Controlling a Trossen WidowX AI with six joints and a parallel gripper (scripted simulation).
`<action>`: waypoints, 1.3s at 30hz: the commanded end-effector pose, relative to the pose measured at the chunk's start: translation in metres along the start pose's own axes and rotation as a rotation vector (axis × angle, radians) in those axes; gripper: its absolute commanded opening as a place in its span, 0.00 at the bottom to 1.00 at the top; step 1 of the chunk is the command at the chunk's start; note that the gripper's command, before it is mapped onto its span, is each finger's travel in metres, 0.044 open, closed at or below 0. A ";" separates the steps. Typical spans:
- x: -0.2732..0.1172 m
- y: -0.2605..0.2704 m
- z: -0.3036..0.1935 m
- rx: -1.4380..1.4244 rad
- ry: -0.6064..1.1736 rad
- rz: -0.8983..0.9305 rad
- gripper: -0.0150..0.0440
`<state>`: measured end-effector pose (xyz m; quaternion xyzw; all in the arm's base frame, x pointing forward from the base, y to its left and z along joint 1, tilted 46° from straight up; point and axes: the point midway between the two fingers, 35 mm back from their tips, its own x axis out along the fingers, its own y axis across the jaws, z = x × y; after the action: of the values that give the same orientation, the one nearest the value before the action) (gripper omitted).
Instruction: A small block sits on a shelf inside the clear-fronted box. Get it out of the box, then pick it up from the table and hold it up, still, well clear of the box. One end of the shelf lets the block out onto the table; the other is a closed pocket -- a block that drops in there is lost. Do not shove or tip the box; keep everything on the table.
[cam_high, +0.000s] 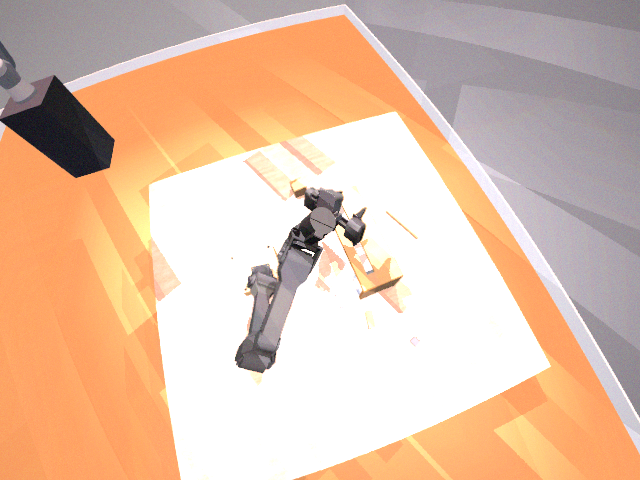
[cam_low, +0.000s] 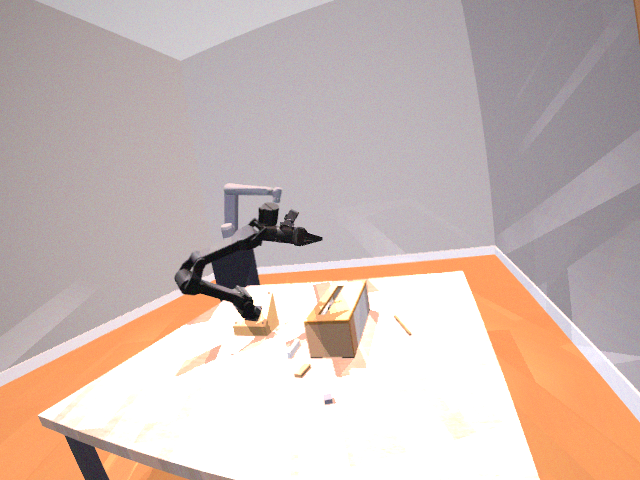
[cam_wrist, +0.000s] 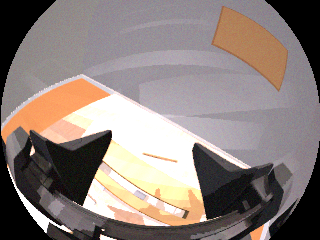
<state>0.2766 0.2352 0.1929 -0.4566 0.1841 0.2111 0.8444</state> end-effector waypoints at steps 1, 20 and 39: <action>0.033 -0.001 -0.064 0.724 0.412 0.002 0.93; 0.025 -0.016 -0.155 1.741 0.985 -0.602 0.93; 0.015 -0.022 -0.174 1.994 1.070 -0.932 0.93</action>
<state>0.2814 0.0800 0.1116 0.3301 0.4151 -0.5451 0.6493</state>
